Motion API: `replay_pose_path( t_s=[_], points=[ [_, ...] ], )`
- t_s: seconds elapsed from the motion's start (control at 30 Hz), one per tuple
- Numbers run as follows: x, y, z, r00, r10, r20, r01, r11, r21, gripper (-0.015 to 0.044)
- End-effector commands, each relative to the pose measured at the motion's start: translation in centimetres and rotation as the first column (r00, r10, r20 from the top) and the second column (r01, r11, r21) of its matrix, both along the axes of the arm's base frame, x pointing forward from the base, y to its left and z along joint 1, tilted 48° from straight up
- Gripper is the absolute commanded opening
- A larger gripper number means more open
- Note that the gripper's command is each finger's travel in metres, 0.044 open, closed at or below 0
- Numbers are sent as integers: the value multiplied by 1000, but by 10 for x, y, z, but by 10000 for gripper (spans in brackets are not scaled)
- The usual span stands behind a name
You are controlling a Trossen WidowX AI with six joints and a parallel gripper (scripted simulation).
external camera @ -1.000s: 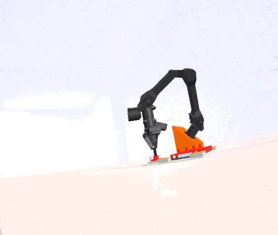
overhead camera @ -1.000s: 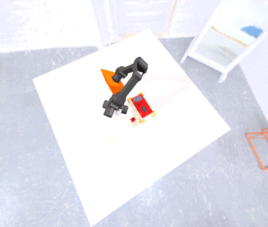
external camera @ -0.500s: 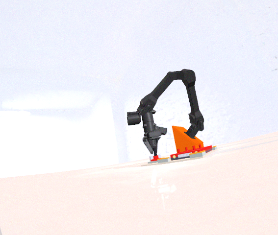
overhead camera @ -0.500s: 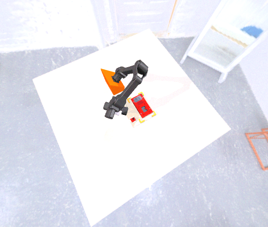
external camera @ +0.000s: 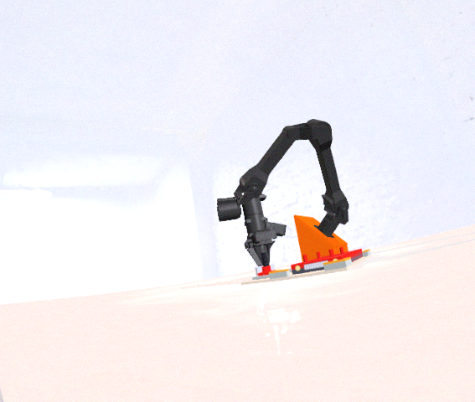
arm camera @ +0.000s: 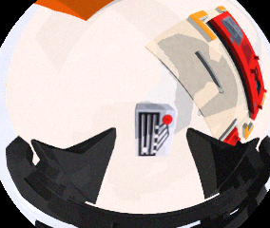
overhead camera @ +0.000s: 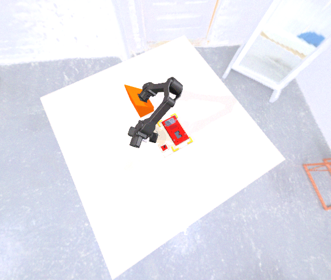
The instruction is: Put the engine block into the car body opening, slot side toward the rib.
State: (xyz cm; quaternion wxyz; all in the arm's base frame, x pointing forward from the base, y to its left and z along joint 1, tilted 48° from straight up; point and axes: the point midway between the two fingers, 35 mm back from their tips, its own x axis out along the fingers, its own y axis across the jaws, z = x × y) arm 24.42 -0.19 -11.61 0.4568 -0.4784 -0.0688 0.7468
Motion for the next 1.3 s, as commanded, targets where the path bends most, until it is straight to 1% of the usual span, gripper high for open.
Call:
replay_pose_path(
  t_s=[0.0,0.17,0.4,0.53,1.27],
  points=[
    [-1,1,0,1000,-5,-3,5,1000,3,282],
    [-1,1,0,1000,-5,-3,5,1000,3,151],
    [-1,1,0,1000,-5,-3,5,1000,3,105],
    [1,-2,2,1000,-5,-2,5,1000,1,0],
    [14,-52,44,1000,-8,4,8,1000,-21,0]
  ],
)
